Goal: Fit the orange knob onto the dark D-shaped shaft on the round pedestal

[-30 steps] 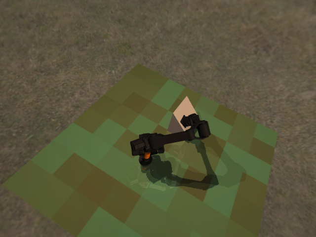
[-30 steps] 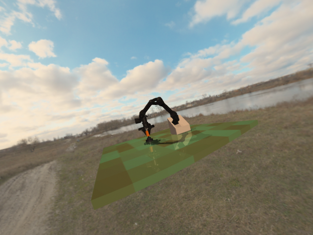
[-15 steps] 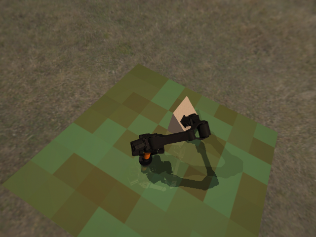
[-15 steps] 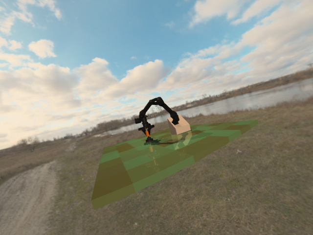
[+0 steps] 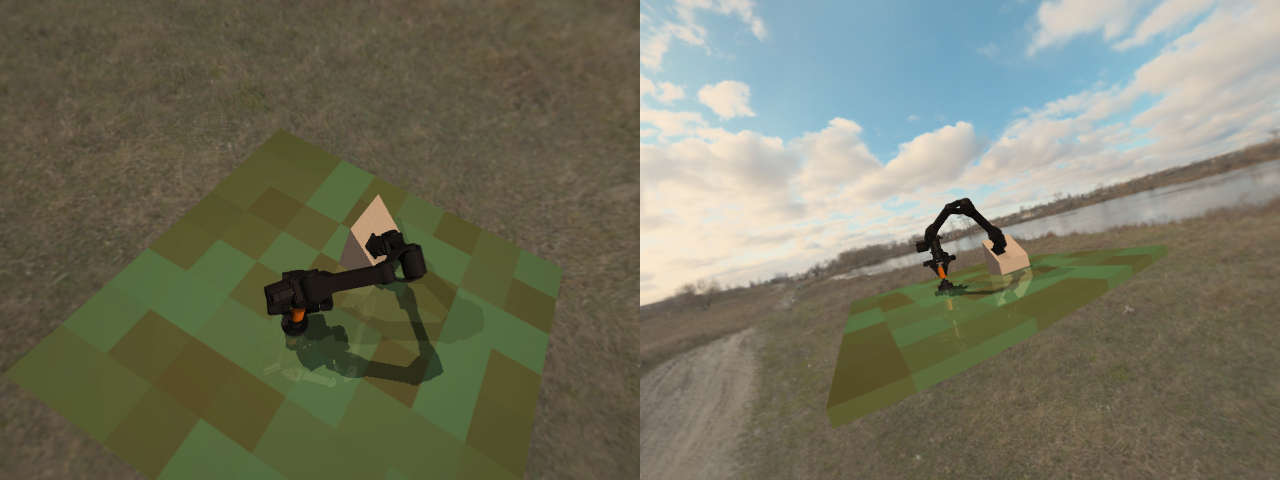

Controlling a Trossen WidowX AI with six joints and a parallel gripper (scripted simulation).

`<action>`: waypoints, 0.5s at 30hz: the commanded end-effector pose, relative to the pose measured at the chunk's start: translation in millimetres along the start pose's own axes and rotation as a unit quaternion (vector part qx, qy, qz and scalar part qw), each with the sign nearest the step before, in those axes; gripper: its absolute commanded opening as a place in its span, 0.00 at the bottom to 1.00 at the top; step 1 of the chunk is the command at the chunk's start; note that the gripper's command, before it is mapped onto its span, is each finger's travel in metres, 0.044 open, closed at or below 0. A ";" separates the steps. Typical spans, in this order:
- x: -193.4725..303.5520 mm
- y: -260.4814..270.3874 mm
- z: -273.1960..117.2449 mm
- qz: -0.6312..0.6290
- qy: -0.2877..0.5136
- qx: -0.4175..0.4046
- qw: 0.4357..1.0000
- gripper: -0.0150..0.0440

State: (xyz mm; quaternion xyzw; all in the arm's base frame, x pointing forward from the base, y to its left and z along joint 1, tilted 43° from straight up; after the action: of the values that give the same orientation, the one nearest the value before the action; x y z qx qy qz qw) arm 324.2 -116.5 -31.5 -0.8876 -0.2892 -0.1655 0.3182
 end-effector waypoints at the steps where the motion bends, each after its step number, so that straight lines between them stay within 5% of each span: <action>1: -1.7 0.2 -3.7 0.025 0.001 -0.003 1.000 0.25; 15: -1.3 0.7 -0.8 0.103 0.002 -0.002 0.995 0.25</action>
State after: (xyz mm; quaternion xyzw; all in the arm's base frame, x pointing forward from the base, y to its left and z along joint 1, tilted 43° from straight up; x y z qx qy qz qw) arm 323.4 -118.4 -31.1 -0.9119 -0.1999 -0.1356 0.3318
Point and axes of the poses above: the point midway between the two fingers, 35 mm back from their tips, its own z axis out along the fingers, its own y axis across the jaws, x = y × z, the point moved 4 cm from there along -z, back along the fingers, and after that the axes turned 2 degrees about -z, right-handed, at the moved point
